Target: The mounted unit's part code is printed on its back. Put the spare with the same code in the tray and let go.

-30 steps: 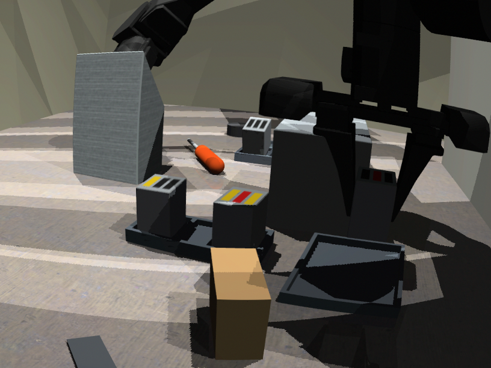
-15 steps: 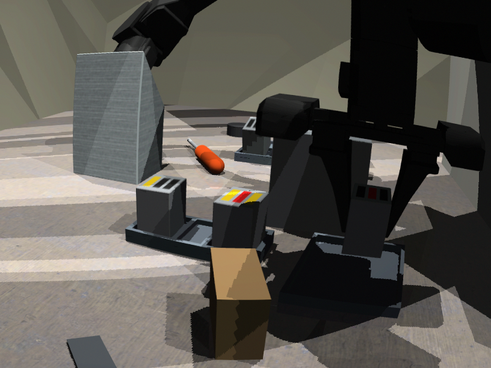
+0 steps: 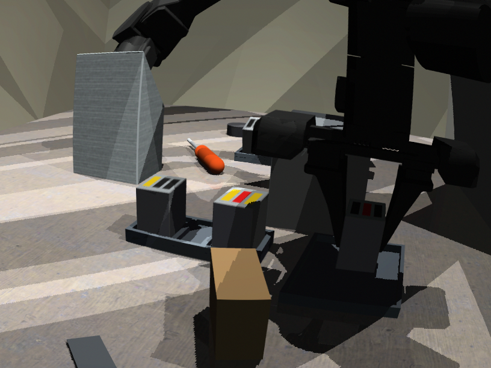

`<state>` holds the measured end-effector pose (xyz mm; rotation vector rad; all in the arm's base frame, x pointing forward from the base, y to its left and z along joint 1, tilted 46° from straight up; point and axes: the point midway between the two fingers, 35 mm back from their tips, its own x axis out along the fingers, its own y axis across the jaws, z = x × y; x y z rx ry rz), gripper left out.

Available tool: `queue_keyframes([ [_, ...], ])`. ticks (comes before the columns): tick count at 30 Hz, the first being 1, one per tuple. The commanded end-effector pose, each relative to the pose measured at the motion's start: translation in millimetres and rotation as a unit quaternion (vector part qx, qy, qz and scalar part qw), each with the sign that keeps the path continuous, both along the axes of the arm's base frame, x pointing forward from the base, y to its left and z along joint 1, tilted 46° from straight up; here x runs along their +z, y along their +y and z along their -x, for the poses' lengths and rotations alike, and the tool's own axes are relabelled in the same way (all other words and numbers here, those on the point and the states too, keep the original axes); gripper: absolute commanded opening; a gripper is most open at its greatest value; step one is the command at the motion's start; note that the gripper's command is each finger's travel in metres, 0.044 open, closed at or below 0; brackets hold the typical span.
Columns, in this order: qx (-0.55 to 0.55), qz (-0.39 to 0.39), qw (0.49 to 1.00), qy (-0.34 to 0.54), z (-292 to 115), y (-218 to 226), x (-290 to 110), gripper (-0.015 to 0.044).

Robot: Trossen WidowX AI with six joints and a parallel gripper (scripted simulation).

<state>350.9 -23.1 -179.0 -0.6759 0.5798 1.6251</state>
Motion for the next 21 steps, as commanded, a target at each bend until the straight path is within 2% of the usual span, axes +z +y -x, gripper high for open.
queue_keyframes([
  [1, -0.003, -0.002, 1.000, 0.003, 2.3, 3.4, -2.3, 0.0000],
  [4, -0.003, -0.003, 1.000, 0.003, 3.0, 5.1, -3.6, 0.0000],
  [21, 0.000, 0.000, 1.000, 0.000, 0.6, 0.8, -0.5, 0.0440],
])
